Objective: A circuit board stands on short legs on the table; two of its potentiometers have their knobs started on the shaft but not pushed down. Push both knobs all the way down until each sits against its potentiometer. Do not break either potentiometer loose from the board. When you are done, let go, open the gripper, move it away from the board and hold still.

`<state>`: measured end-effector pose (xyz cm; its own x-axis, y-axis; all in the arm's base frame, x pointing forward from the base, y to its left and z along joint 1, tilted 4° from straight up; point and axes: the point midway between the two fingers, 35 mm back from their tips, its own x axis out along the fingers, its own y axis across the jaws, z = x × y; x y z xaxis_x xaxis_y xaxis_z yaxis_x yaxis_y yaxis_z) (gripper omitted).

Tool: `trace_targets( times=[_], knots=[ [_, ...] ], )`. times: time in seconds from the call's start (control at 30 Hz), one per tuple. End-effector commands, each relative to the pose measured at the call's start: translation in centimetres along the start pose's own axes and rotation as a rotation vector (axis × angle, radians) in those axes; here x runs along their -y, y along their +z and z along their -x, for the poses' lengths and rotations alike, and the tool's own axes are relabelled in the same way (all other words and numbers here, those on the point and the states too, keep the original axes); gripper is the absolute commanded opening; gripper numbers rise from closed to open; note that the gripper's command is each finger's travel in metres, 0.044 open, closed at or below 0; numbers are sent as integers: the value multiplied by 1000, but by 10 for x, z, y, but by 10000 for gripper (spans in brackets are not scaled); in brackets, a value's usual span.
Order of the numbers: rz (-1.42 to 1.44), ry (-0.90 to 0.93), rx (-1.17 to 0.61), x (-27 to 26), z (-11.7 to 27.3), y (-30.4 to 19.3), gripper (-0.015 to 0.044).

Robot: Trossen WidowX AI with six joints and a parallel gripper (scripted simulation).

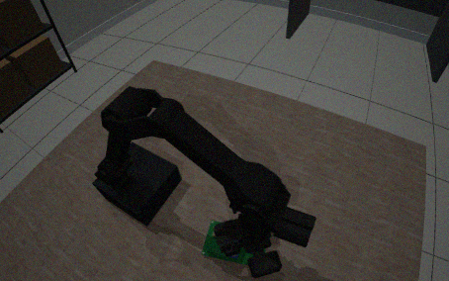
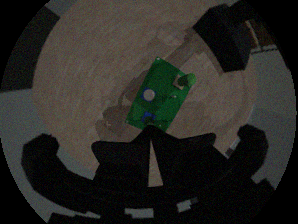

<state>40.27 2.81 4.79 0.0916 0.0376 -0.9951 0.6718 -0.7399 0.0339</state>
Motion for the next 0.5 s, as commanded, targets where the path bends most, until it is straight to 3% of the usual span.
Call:
trace_targets(
  times=[0.0, 0.33, 0.47],
  knots=[
    [-5, -1, -4, 0, 4, -1, 0],
    [-5, -1, -4, 0, 17, -1, 0],
    [-1, -2, 3, 0, 11, 0, 105]
  ],
)
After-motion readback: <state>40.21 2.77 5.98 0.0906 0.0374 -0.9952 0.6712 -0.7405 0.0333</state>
